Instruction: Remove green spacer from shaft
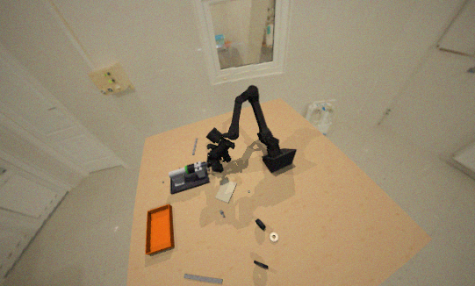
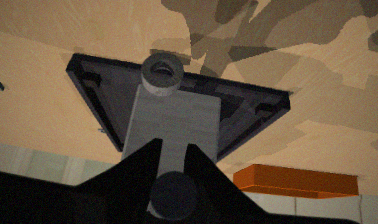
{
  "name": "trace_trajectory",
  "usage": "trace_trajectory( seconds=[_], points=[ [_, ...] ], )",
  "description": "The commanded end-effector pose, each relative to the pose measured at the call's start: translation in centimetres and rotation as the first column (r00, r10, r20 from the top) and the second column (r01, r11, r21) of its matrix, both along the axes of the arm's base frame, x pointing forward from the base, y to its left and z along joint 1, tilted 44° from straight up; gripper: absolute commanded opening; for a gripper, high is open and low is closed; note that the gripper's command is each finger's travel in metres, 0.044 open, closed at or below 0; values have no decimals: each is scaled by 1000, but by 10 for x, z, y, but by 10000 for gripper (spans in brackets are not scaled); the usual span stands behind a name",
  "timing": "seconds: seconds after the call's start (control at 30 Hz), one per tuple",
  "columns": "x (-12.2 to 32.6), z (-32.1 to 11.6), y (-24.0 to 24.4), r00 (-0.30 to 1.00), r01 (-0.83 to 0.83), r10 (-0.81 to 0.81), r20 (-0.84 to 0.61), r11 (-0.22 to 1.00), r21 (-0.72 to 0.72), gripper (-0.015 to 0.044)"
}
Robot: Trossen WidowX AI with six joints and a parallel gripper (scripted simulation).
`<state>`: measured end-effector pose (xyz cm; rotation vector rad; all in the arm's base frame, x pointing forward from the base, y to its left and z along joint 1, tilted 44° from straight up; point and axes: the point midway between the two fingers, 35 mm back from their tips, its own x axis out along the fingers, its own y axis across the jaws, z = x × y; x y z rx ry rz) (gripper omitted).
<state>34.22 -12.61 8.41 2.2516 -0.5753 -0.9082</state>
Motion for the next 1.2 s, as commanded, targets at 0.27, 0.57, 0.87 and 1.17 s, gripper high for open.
trace_trajectory(
  seconds=[0.27,0.57,0.87,1.17],
  points=[
    [-2,0,1,1000,-3,3,-2,1000,-1,0],
    [-3,0,1,1000,-3,3,-3,1000,-1,0],
    [-3,-1,1,1000,-3,3,-3,1000,-1,0],
    [-4,-1,1,1000,-3,3,-3,1000,-1,0]
  ],
)
